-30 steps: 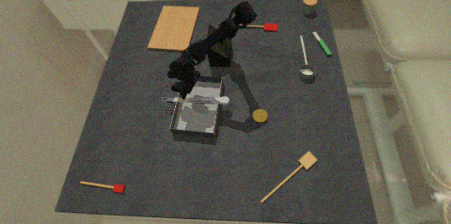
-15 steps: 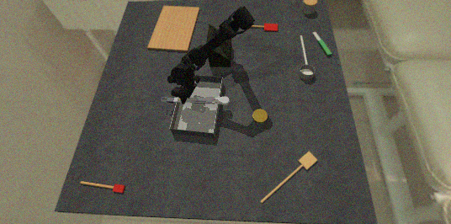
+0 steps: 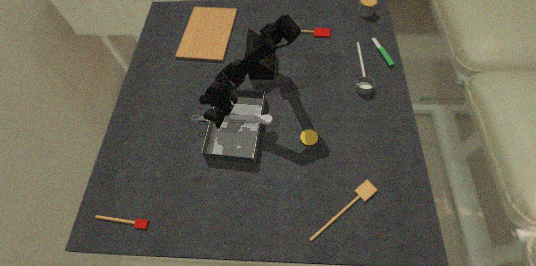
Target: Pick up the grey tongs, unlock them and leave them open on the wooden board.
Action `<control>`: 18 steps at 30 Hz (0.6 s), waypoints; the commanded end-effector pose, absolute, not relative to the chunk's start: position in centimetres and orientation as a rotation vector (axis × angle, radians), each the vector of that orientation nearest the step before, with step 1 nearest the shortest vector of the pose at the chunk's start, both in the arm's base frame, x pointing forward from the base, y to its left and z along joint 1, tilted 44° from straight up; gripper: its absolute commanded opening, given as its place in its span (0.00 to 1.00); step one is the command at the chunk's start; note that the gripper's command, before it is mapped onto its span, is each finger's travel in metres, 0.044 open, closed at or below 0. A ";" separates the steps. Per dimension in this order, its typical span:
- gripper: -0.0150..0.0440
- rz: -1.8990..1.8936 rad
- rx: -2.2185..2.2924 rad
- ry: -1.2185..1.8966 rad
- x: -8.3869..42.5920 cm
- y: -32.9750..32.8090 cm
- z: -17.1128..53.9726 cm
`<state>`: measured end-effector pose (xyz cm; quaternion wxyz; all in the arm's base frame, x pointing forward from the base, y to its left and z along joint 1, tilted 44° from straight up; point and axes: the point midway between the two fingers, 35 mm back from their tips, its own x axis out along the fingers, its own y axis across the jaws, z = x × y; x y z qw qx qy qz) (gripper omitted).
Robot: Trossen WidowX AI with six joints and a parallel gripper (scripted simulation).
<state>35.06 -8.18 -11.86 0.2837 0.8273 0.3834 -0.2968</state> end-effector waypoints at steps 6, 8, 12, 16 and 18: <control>0.69 -0.804 2.218 1.031 35.4 -7.5 -12.9; 0.65 -0.793 2.215 1.029 35.4 -7.6 -12.5; 0.54 -0.793 2.215 1.029 35.4 -7.6 -12.5; 0.49 -0.793 2.215 1.029 35.4 -7.6 -12.5; 0.47 -0.793 2.215 1.029 35.4 -7.6 -12.5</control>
